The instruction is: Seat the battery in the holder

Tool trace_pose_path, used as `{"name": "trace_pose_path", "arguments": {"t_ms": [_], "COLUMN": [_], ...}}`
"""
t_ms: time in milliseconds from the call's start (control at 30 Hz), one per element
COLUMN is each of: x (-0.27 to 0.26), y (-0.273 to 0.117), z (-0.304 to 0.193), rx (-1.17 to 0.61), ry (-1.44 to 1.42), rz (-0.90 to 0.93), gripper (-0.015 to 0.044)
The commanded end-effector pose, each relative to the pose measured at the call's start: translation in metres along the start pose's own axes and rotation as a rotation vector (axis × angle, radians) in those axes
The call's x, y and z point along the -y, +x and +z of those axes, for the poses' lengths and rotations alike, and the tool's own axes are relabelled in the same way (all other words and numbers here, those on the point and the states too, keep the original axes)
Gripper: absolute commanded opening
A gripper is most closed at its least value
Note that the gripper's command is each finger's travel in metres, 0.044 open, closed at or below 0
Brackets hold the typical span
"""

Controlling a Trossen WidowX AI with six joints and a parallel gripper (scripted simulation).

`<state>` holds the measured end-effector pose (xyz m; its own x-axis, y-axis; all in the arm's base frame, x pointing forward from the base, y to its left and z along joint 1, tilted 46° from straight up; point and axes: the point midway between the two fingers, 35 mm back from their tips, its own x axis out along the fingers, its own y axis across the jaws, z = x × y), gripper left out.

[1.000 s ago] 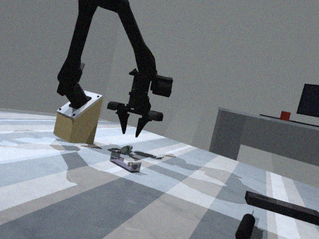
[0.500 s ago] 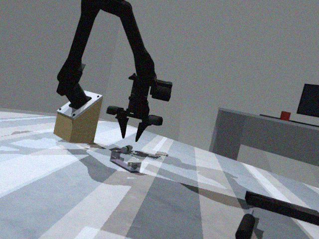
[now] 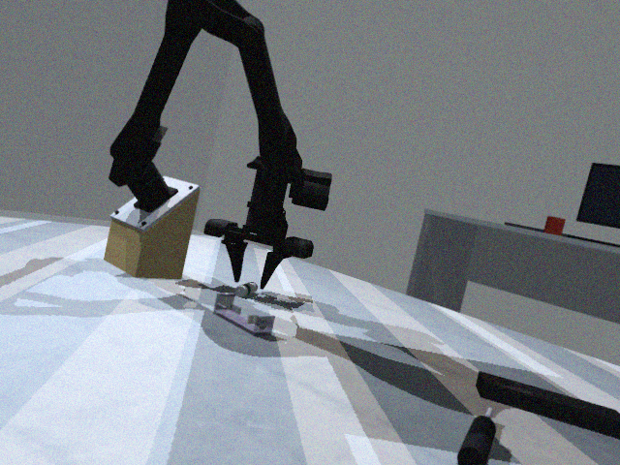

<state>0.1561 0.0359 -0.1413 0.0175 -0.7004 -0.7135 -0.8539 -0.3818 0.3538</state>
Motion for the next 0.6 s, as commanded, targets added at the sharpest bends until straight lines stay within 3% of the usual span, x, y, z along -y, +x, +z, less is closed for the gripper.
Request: {"name": "trace_pose_path", "arguments": {"t_ms": [0, 233, 400, 567], "x": [-0.0022, -0.0032, -0.0032, -0.0032], "y": [0.0062, 0.0144, 0.0144, 0.0144], "z": [-0.0010, -0.0012, -0.0012, -0.0012], "rx": [-0.006, -0.007, -0.007, -0.007], "ry": [-0.007, -0.007, -0.007, -0.007], "rz": [0.002, 0.003, 0.003, 0.003], "gripper": [0.0220, 0.0220, 0.0089, 0.0058]}}
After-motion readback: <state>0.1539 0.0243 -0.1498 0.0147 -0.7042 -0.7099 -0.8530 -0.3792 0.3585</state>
